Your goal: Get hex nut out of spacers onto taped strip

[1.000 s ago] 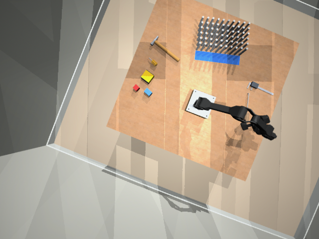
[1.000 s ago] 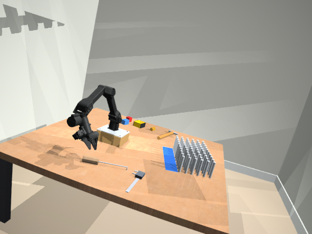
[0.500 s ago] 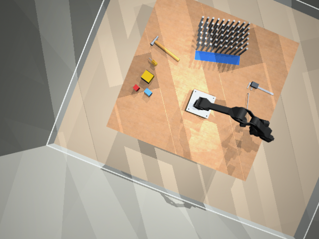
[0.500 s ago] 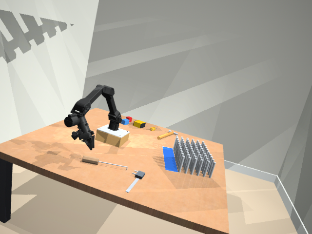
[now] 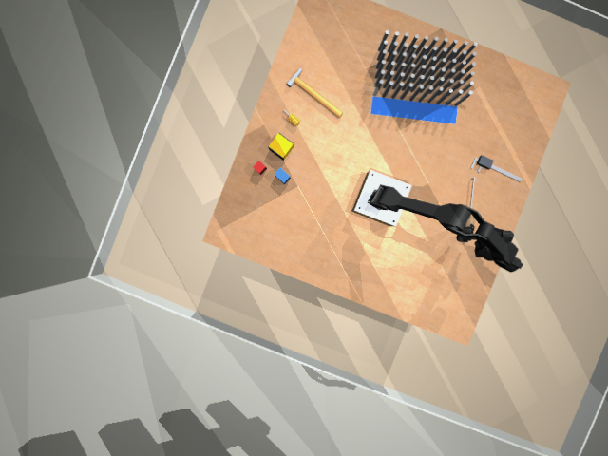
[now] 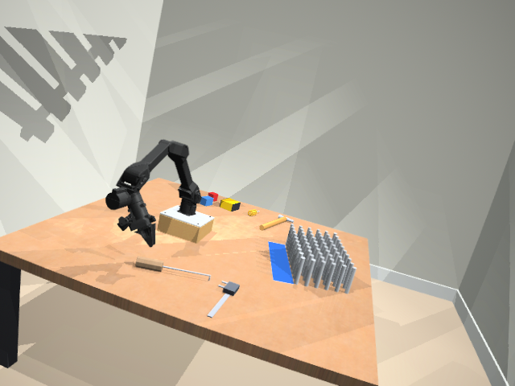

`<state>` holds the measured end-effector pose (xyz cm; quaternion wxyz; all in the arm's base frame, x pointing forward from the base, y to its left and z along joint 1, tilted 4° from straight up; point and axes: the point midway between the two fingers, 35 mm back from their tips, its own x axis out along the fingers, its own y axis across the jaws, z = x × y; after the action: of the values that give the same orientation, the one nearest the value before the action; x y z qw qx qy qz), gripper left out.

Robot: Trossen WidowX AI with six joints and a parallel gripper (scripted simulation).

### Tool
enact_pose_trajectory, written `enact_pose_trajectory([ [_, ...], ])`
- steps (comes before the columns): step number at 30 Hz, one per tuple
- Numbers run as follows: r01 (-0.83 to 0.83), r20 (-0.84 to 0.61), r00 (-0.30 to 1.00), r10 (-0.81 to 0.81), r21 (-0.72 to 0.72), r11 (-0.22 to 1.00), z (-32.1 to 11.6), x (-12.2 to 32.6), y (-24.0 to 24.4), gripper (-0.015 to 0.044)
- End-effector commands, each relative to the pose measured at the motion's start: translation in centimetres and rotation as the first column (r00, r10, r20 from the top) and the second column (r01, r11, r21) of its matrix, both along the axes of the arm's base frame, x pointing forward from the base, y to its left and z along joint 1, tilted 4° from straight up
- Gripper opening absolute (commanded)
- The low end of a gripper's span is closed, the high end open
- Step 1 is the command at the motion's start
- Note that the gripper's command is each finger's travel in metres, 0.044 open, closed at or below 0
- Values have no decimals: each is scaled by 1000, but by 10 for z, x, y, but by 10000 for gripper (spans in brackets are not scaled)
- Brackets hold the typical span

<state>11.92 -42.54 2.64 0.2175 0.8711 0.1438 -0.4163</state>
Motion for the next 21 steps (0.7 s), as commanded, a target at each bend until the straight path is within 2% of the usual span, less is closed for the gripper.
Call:
enact_pose_trajectory([
  [1,6,2,1000,-6,3,1000,0,0,0,280],
  [21,6,2,1000,-6,3,1000,-27,1,-1,280],
])
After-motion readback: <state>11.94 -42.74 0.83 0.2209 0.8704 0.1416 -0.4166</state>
